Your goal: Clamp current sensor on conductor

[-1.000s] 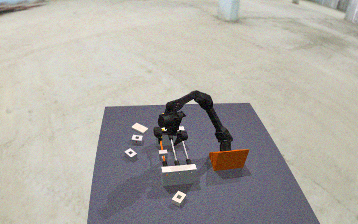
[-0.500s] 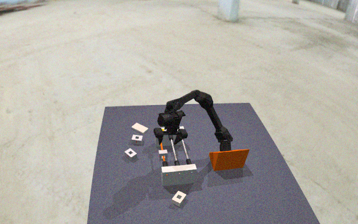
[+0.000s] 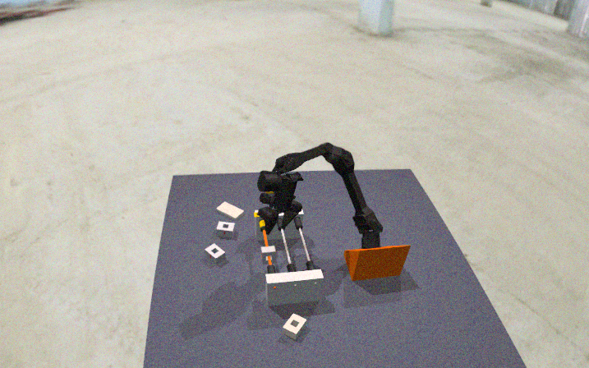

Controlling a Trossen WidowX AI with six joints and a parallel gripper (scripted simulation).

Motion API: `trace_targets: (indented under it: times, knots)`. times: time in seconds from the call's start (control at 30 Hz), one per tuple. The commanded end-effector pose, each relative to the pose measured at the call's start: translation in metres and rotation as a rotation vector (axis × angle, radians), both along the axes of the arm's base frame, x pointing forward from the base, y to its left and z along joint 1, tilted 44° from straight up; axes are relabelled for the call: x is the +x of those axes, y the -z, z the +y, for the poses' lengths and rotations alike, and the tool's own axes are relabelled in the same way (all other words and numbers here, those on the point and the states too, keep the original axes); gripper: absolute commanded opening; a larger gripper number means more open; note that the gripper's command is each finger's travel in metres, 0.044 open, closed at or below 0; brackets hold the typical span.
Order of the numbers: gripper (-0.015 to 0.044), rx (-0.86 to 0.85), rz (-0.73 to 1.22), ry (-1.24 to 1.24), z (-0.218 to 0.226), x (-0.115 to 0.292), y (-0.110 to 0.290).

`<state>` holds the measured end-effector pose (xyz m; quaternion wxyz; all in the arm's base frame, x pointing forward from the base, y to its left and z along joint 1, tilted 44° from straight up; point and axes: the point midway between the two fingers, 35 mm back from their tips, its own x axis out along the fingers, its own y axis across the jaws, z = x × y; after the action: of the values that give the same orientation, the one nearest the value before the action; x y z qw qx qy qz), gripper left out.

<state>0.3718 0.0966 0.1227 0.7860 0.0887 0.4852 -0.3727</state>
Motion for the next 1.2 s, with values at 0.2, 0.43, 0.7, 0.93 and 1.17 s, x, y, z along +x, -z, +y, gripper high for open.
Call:
trace_targets:
  times: [0.2, 0.43, 0.7, 0.93, 1.17]
  knots:
    - [0.044, -0.014, 0.275, -0.878, -0.031, -0.017, -0.042]
    - [0.044, -0.081, 0.306, -1.159, -0.039, -0.022, -0.055]
    - [0.044, -0.208, 0.328, -1.478, -0.047, -0.029, -0.069]
    - [0.044, -0.365, 0.358, -1.748, -0.052, -0.035, -0.079]
    - [0.044, -0.405, 0.37, -1.805, -0.053, -0.036, -0.08]
